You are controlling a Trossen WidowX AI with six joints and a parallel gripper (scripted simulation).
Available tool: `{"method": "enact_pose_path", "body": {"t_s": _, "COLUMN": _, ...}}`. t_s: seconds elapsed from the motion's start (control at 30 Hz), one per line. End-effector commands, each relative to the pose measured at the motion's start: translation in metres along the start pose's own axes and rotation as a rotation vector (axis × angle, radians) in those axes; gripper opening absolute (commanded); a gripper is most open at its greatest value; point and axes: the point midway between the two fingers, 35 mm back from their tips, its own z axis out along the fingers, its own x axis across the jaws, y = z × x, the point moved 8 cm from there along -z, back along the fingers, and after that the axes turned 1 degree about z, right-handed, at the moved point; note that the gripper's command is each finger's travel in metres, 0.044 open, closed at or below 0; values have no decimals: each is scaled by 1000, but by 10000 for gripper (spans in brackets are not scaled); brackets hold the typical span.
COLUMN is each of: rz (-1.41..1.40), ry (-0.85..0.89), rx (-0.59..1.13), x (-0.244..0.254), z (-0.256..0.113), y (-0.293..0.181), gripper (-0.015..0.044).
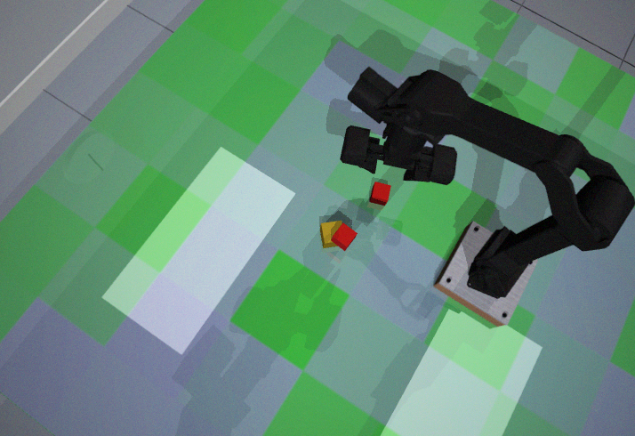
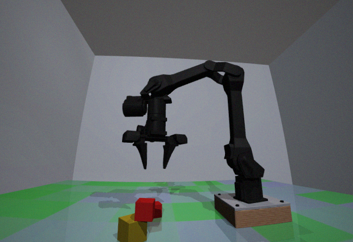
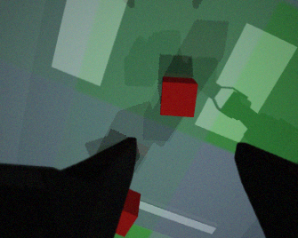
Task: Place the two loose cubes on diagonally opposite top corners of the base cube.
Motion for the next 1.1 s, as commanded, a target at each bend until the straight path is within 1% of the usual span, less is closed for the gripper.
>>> {"method": "enact_pose_path", "body": {"t_s": 0.0, "rz": 30, "ry": 1, "rx": -7, "x": -2, "z": -2, "y": 2, "gripper": 265}}
{"method": "enact_pose_path", "body": {"t_s": 0.07, "rz": 30, "ry": 1, "rx": -7, "x": -1, "z": 3, "y": 3, "gripper": 265}}
{"method": "enact_pose_path", "body": {"t_s": 0.27, "rz": 30, "ry": 1, "rx": -7, "x": -1, "z": 49, "y": 3, "gripper": 265}}
{"method": "enact_pose_path", "body": {"t_s": 0.33, "rz": 30, "ry": 1, "rx": -7, "x": -2, "z": 59, "y": 3, "gripper": 265}}
{"method": "enact_pose_path", "body": {"t_s": 0.5, "rz": 30, "ry": 1, "rx": -7, "x": -2, "z": 61, "y": 3, "gripper": 265}}
{"method": "enact_pose_path", "body": {"t_s": 0.67, "rz": 30, "ry": 1, "rx": -7, "x": -2, "z": 74, "y": 3, "gripper": 265}}
{"method": "enact_pose_path", "body": {"t_s": 1.07, "rz": 30, "ry": 1, "rx": -7, "x": -2, "z": 89, "y": 3, "gripper": 265}}
